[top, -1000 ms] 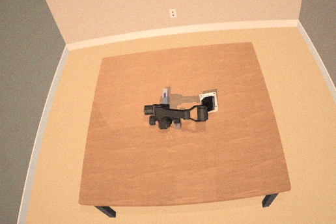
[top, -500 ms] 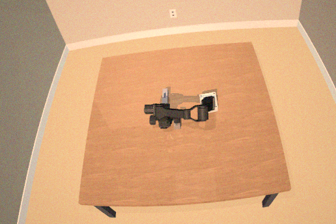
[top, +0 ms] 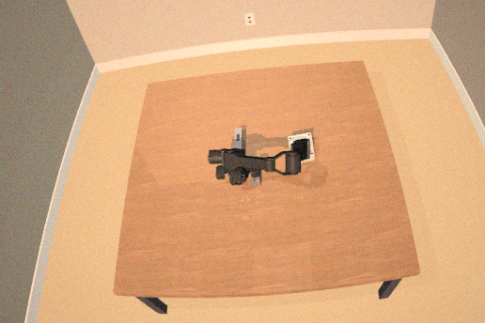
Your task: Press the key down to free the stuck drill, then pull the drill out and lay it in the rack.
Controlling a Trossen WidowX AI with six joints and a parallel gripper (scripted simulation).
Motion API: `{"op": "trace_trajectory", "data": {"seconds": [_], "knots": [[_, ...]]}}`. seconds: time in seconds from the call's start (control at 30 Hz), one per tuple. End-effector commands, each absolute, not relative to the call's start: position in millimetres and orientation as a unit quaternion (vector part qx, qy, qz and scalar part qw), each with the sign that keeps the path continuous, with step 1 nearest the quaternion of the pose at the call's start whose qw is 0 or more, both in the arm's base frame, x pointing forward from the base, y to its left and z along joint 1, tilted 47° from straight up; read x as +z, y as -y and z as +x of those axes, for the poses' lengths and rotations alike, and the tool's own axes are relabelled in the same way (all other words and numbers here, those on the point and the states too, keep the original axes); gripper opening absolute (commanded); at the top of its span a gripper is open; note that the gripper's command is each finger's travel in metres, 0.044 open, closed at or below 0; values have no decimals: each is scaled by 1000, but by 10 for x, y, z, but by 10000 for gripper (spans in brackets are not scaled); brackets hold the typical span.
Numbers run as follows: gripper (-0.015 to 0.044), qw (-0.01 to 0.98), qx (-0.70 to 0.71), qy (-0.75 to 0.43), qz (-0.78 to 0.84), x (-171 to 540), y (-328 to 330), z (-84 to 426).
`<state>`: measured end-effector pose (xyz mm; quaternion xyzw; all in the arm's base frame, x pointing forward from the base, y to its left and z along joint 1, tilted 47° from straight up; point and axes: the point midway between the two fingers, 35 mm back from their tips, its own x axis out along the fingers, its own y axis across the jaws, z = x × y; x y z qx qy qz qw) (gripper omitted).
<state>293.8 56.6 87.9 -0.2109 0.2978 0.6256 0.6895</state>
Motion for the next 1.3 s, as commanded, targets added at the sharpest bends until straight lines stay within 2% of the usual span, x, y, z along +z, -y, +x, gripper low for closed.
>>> {"op": "trace_trajectory", "data": {"seconds": [0.0, 1.27], "knots": [[0, 690, 624, -296, -216, 897, -544, 2956], [0, 690, 624, -297, -216, 928, -499, 2959]]}}
